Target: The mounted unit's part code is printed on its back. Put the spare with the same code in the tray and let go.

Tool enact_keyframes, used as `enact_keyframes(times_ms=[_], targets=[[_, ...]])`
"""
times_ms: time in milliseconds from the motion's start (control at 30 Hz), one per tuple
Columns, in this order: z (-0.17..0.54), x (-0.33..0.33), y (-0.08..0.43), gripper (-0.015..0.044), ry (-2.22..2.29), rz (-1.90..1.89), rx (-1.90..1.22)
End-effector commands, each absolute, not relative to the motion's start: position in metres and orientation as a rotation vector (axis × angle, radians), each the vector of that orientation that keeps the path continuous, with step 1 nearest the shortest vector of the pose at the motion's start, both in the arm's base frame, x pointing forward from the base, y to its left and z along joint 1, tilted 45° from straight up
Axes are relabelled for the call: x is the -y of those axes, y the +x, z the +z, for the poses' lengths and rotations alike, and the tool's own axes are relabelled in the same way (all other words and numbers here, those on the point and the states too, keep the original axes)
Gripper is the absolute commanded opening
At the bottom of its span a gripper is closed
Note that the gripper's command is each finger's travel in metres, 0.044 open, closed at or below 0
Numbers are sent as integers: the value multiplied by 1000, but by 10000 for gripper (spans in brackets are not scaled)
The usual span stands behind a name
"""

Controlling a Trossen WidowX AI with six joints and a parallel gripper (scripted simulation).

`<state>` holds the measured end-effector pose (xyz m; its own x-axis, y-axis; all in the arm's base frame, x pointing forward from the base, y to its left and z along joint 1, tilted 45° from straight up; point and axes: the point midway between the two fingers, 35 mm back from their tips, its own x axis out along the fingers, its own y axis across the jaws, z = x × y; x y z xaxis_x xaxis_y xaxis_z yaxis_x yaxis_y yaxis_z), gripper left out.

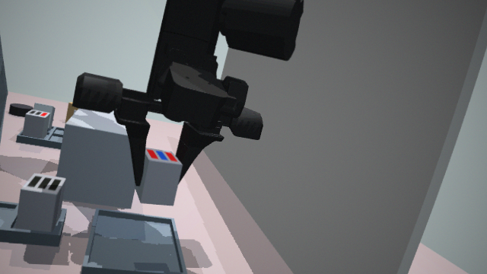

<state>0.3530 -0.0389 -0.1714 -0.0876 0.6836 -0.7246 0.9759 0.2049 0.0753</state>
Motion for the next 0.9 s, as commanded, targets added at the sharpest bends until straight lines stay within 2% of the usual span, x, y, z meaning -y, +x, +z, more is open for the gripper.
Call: enact_keyframes(times_ms=[0,867], targets=[[-177,33,350,0,1550,-585,-1848],[-200,9,343,0,1552,-581,-1852]])
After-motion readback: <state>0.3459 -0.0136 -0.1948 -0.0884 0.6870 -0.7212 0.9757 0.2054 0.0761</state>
